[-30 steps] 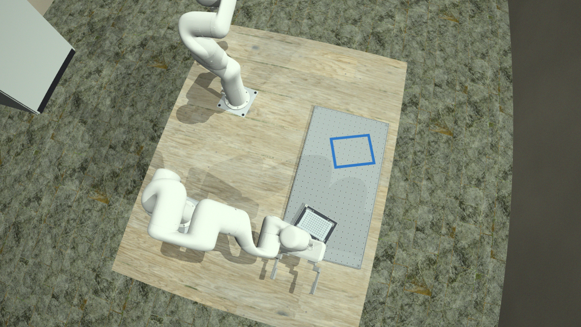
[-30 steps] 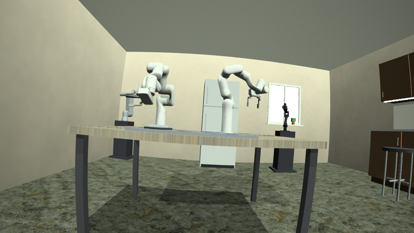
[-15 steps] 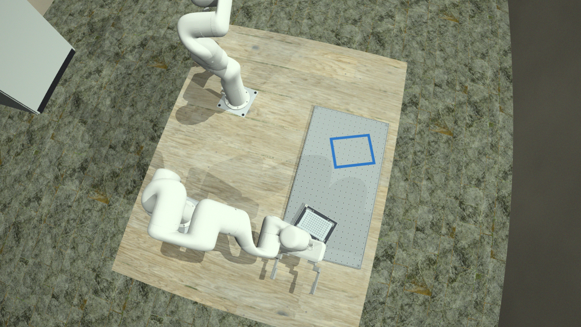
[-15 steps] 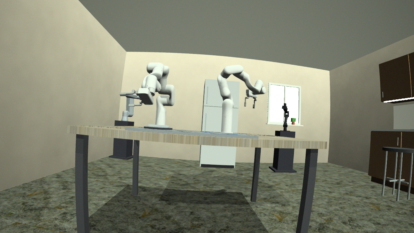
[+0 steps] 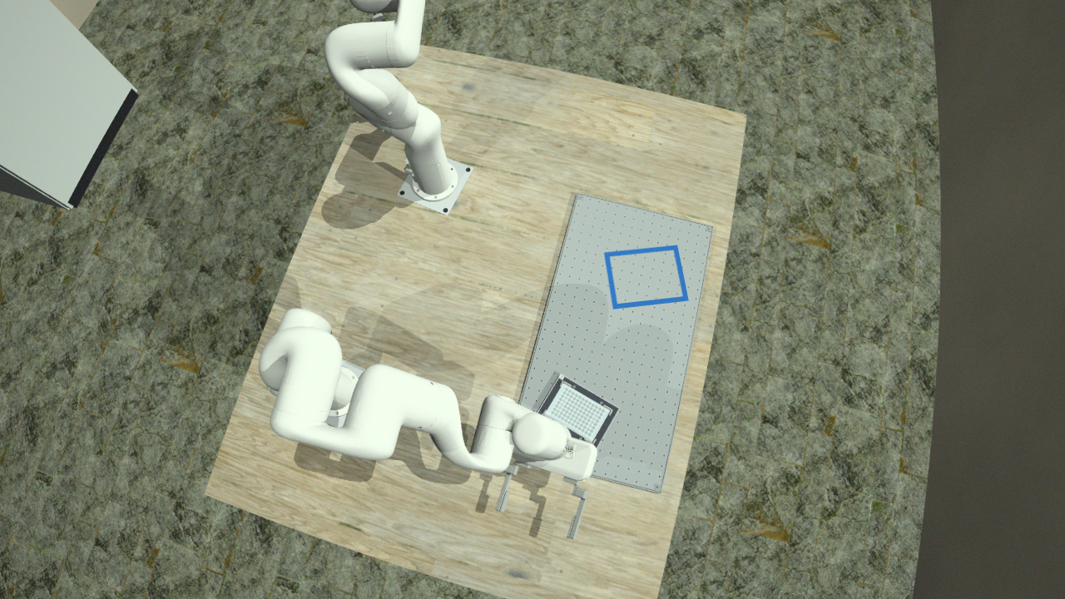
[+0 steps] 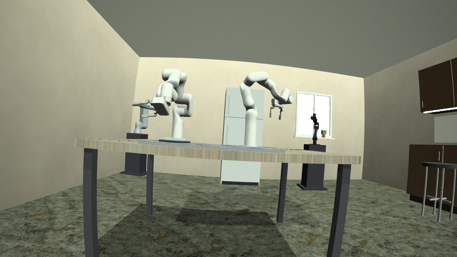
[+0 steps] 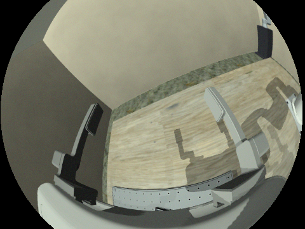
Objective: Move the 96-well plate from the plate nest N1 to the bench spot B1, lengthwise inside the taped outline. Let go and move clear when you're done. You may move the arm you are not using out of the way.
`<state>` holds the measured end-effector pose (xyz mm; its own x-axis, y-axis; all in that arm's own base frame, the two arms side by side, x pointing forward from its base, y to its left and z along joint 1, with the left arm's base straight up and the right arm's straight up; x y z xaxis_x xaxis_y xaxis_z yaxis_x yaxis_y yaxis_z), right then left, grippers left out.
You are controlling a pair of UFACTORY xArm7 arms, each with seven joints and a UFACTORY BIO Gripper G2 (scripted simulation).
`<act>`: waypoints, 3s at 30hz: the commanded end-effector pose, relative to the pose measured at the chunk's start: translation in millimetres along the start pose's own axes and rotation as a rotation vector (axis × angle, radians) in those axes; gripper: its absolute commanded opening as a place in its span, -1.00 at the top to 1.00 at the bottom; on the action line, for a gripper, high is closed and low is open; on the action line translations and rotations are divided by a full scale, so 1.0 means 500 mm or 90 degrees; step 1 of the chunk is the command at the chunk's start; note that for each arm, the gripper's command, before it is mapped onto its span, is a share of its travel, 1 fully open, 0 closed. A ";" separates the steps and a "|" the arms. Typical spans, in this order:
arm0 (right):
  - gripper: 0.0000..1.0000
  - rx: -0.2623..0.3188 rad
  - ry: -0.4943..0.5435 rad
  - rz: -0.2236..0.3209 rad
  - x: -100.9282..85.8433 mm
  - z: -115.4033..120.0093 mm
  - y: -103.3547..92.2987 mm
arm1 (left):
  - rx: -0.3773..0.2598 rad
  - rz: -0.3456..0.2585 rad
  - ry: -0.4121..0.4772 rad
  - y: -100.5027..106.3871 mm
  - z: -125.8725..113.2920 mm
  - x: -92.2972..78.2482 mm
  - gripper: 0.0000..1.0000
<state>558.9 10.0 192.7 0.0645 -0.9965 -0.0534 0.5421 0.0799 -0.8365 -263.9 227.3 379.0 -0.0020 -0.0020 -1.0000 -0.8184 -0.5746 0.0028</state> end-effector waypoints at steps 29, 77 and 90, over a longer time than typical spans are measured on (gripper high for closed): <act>0.25 -0.100 -0.438 0.113 0.028 0.037 -0.161 | 0.000 0.000 -0.002 0.000 0.001 -0.002 -1.00; 0.25 -0.200 -0.793 0.312 -0.071 -0.074 -0.253 | 0.000 0.000 -0.002 0.000 0.001 -0.002 -1.00; 0.25 -0.200 -0.793 0.312 -0.141 -0.100 -0.172 | 0.000 0.000 -0.002 0.000 0.001 -0.002 -1.00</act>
<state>460.3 59.5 252.3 0.9852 -0.1714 -0.0031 0.0388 0.2407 -0.9698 -263.9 227.2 379.0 -0.0020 -0.0020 -1.0000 -0.8183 -0.5748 0.0028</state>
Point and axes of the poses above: on each arm, the point midway between the two finger pads, its own x axis out along the fingers, its own z axis across the jaws, y = z × x, the point moved 8 cm from there along -x, back along the fingers, and after that the axes turned 14 degrees about x, right-handed, at the moved point
